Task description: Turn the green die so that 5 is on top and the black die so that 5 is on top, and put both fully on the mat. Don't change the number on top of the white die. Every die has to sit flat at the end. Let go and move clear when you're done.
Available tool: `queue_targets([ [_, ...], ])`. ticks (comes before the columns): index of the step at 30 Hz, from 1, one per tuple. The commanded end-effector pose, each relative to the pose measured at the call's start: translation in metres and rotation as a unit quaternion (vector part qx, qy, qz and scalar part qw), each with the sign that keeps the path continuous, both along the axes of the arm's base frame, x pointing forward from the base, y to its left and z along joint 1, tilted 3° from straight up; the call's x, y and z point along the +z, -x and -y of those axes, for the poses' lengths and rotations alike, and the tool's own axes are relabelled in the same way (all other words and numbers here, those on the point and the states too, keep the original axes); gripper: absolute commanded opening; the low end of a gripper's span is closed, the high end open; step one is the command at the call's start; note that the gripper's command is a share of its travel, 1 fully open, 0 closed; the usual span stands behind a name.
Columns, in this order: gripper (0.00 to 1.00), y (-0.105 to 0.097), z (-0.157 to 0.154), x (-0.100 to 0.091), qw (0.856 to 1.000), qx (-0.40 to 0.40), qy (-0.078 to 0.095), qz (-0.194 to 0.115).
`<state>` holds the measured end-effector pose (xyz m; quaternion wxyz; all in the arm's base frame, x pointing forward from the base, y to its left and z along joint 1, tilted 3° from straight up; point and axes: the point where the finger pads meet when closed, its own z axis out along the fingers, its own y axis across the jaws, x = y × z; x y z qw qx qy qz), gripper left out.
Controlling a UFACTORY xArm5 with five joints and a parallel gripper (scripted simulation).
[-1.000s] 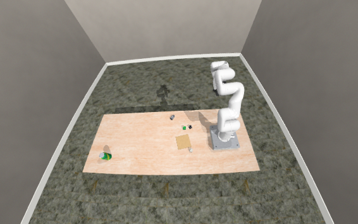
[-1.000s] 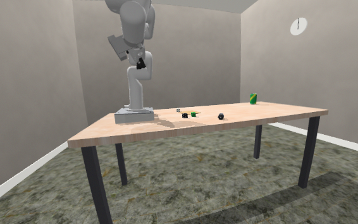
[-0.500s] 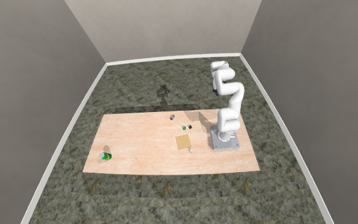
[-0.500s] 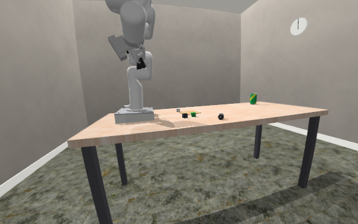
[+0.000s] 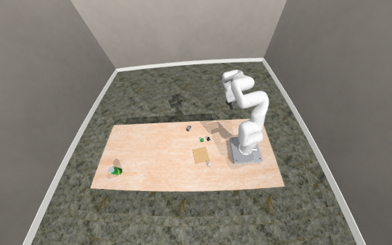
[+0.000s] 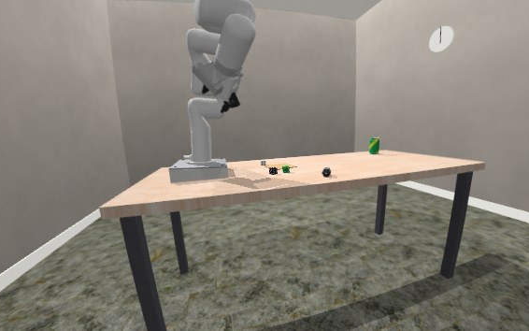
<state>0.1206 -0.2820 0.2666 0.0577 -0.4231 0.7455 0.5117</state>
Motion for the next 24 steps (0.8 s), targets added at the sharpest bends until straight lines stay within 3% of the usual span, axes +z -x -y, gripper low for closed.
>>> queue_targets([
  [1, 1.00, -0.023, -0.015, -0.017, 0.996, 0.058, 0.047, 0.046],
  [8, 1.00, -0.047, -0.034, -0.036, 0.983, 0.125, 0.086, 0.099],
  [13, 1.00, -0.066, -0.053, -0.053, 0.964, 0.188, 0.118, 0.148],
  [16, 1.00, -0.068, -0.055, -0.055, 0.961, 0.195, 0.121, 0.154],
  [17, 1.00, -0.078, -0.066, -0.064, 0.947, 0.229, 0.136, 0.181],
  [22, 1.00, -0.089, -0.078, -0.074, 0.928, 0.267, 0.152, 0.211],
  [24, 1.00, -0.097, -0.089, -0.082, 0.910, 0.298, 0.164, 0.237],
])
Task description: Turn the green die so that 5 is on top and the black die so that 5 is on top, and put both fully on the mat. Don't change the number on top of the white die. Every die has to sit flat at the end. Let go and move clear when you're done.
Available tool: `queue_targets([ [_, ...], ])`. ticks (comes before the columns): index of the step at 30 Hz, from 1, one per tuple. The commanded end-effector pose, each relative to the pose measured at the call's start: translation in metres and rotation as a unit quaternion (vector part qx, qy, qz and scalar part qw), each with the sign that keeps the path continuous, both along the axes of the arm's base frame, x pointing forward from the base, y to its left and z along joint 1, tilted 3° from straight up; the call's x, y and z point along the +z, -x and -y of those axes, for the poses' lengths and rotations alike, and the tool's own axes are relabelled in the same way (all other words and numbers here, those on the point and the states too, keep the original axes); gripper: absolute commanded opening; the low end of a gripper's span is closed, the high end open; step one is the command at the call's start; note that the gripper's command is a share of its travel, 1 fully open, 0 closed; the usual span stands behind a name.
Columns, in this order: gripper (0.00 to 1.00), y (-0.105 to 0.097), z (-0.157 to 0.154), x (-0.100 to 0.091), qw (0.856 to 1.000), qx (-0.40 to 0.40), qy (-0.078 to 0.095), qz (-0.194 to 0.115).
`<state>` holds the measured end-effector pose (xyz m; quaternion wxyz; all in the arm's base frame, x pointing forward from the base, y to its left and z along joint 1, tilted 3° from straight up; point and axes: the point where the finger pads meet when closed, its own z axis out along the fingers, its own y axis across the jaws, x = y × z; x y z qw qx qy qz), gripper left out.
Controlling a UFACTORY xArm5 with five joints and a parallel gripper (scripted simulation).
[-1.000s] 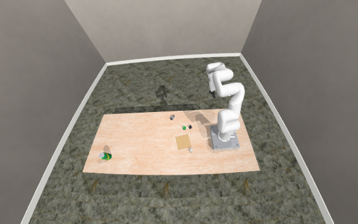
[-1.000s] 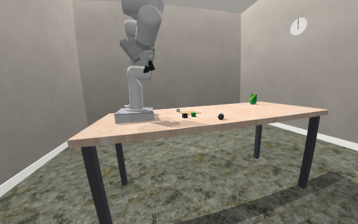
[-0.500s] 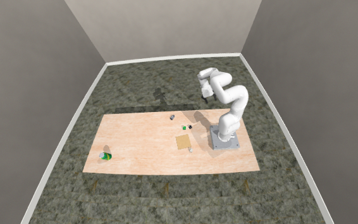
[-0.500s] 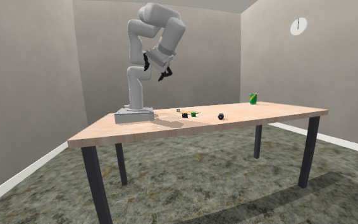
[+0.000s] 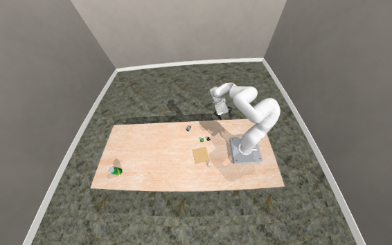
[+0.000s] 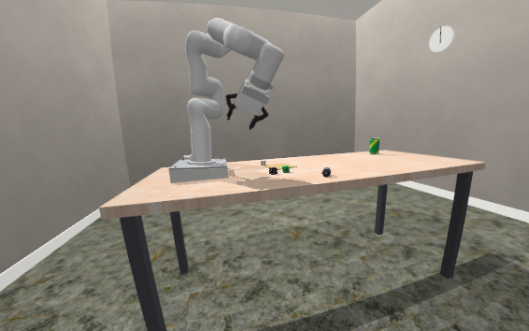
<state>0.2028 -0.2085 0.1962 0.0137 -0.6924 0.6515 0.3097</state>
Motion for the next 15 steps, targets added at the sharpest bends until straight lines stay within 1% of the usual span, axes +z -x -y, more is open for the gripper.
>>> queue_targets([
  [1, 1.00, -0.015, -0.017, -0.013, 0.997, 0.056, 0.030, 0.048],
  [2, 1.00, -0.019, -0.022, -0.017, 0.995, 0.074, 0.037, 0.061],
  [6, 1.00, -0.029, -0.038, -0.027, 0.986, 0.123, 0.054, 0.098],
  [8, 1.00, -0.029, -0.038, -0.027, 0.986, 0.123, 0.054, 0.098],
  [9, 1.00, -0.031, -0.041, -0.030, 0.984, 0.133, 0.057, 0.105],
  [10, 1.00, -0.038, -0.052, -0.037, 0.975, 0.168, 0.068, 0.131],
  [11, 1.00, -0.038, -0.053, -0.037, 0.974, 0.170, 0.069, 0.133],
  [15, 1.00, -0.046, -0.070, -0.048, 0.957, 0.220, 0.083, 0.170],
])
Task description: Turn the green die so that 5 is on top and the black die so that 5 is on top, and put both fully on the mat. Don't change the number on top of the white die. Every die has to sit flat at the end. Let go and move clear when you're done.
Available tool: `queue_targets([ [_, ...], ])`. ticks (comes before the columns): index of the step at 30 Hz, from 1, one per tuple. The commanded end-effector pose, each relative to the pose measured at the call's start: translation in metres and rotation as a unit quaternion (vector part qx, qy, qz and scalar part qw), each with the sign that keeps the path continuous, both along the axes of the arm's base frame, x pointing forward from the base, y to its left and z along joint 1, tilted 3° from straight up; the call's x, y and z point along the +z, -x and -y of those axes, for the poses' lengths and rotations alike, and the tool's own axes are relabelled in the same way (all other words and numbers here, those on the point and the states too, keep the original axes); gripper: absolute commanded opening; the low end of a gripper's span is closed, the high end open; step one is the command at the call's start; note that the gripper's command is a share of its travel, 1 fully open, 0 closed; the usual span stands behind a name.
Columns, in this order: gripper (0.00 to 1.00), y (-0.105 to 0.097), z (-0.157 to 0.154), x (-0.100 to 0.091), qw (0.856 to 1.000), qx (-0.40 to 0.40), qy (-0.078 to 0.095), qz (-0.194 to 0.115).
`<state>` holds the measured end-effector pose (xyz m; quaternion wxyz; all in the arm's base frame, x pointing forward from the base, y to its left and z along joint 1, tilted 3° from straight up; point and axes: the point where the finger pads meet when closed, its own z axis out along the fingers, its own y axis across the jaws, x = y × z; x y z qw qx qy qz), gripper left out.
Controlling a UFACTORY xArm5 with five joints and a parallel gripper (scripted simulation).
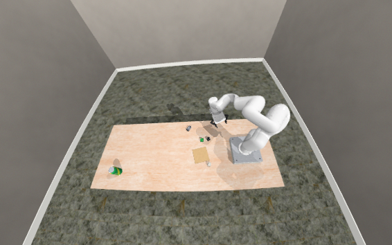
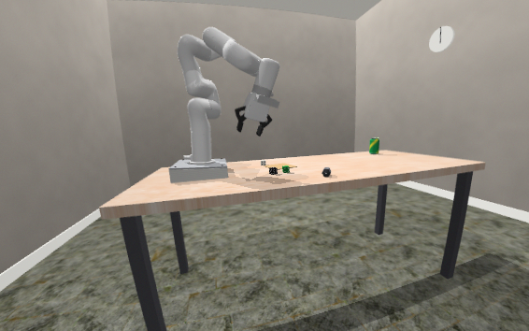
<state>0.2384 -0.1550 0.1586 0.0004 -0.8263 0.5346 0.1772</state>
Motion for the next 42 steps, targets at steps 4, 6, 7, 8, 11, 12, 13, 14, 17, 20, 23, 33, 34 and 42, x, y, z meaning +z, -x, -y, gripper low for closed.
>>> queue_targets([
  [4, 1.00, -0.017, -0.033, -0.019, 0.991, 0.101, 0.035, 0.082],
  [6, 1.00, -0.020, -0.042, -0.024, 0.986, 0.126, 0.041, 0.100],
  [7, 1.00, -0.021, -0.043, -0.024, 0.985, 0.130, 0.042, 0.103],
  [8, 1.00, -0.023, -0.050, -0.028, 0.980, 0.151, 0.047, 0.119],
  [11, 1.00, -0.023, -0.052, -0.029, 0.979, 0.155, 0.048, 0.121],
  [12, 1.00, -0.025, -0.059, -0.033, 0.973, 0.178, 0.053, 0.138],
  [13, 1.00, -0.027, -0.066, -0.036, 0.967, 0.197, 0.057, 0.152],
  [14, 1.00, -0.028, -0.071, -0.038, 0.962, 0.211, 0.060, 0.162],
  [17, 1.00, -0.030, -0.079, -0.042, 0.953, 0.234, 0.065, 0.180],
  [20, 1.00, -0.030, -0.084, -0.044, 0.948, 0.247, 0.068, 0.190],
  [23, 1.00, -0.030, -0.085, -0.045, 0.947, 0.249, 0.068, 0.191],
  [33, 1.00, -0.030, -0.085, -0.045, 0.947, 0.249, 0.068, 0.191],
  [34, 1.00, -0.030, -0.085, -0.045, 0.947, 0.249, 0.068, 0.191],
  [42, 1.00, -0.031, -0.085, -0.056, 0.947, 0.249, 0.068, 0.191],
])
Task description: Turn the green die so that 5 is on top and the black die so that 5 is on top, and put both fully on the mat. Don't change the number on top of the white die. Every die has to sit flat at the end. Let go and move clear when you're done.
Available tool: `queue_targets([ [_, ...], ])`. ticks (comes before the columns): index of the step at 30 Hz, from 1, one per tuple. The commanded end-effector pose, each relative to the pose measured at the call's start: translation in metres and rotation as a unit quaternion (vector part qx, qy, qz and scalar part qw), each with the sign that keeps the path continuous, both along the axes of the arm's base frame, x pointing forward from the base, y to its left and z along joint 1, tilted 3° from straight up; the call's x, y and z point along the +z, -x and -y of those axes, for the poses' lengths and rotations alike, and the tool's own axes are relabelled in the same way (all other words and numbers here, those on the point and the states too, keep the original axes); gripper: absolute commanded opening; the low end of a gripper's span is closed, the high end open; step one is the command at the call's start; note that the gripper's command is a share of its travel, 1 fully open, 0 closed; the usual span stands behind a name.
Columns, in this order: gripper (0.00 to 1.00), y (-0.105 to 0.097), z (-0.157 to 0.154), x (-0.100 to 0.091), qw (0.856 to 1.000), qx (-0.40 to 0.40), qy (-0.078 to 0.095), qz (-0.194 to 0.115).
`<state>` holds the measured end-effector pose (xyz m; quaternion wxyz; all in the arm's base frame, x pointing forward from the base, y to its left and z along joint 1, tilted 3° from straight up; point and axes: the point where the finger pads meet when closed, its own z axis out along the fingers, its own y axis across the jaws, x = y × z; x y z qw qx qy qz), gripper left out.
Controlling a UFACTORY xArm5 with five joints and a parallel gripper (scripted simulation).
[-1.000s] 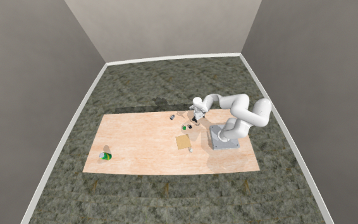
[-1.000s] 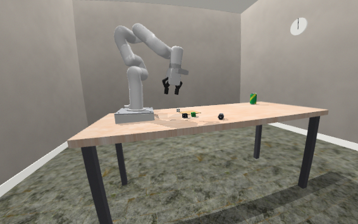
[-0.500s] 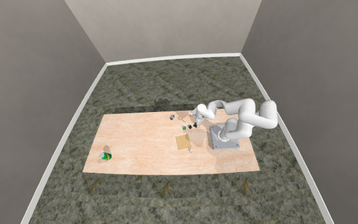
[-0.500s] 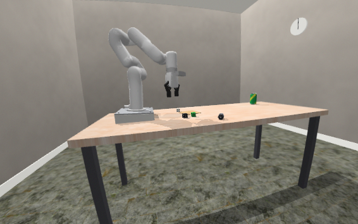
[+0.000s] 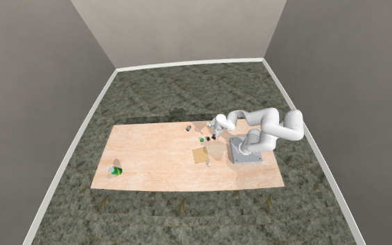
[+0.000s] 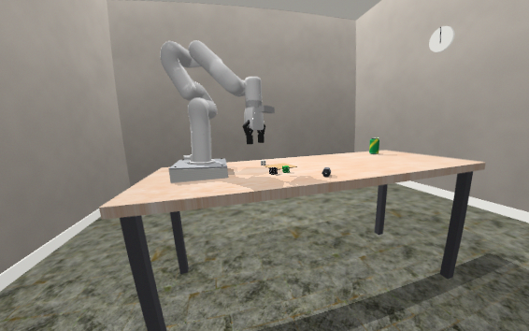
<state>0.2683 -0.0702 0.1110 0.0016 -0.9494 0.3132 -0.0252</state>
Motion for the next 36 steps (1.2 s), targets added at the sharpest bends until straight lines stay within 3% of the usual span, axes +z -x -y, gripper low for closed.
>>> queue_targets([
  [1, 1.00, -0.001, 0.000, -0.008, 1.000, 0.000, 0.000, 0.001],
  [4, 1.00, -0.002, 0.000, -0.019, 1.000, 0.000, 0.000, 0.001],
  [12, 1.00, -0.007, 0.000, -0.077, 1.000, 0.000, 0.000, 0.001],
  [16, 1.00, -0.008, 0.000, -0.093, 1.000, 0.000, 0.000, 0.001],
  [36, 1.00, -0.008, 0.000, -0.097, 1.000, 0.000, 0.000, 0.001],
])
